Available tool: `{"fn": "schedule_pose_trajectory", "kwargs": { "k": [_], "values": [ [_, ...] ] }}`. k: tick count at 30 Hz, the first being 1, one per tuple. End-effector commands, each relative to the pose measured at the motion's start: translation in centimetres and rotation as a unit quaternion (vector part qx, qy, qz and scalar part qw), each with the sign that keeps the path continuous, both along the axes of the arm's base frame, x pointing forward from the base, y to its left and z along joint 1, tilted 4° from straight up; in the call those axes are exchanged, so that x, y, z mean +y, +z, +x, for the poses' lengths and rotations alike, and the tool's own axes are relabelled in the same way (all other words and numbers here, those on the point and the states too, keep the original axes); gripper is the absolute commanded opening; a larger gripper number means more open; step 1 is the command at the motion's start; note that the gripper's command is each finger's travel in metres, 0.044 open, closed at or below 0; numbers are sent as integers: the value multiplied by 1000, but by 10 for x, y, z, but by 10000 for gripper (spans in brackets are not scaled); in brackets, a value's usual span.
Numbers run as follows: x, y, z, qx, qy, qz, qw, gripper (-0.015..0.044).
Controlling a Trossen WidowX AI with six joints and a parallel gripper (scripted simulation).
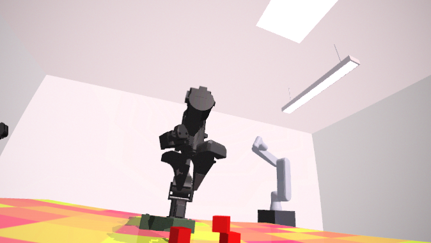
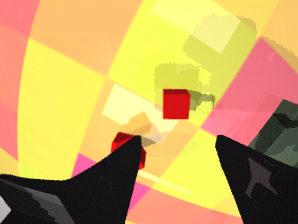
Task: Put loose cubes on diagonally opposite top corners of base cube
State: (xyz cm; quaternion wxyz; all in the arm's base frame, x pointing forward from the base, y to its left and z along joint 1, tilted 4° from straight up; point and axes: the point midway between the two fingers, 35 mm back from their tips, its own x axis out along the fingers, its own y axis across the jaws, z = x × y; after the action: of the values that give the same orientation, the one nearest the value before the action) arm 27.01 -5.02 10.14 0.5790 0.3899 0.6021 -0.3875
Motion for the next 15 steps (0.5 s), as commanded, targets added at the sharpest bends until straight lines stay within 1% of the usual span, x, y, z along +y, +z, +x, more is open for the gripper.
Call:
{"fn": "schedule_pose_trajectory", "kwargs": {
  "k": [1, 4, 15],
  "values": [
    [0, -30, -4, 9, -4, -1, 1000, 265],
    [1, -47, -6, 9, -4, -1, 1000, 265],
    [1, -63, -7, 9, -4, -1, 1000, 265]
  ]
}}
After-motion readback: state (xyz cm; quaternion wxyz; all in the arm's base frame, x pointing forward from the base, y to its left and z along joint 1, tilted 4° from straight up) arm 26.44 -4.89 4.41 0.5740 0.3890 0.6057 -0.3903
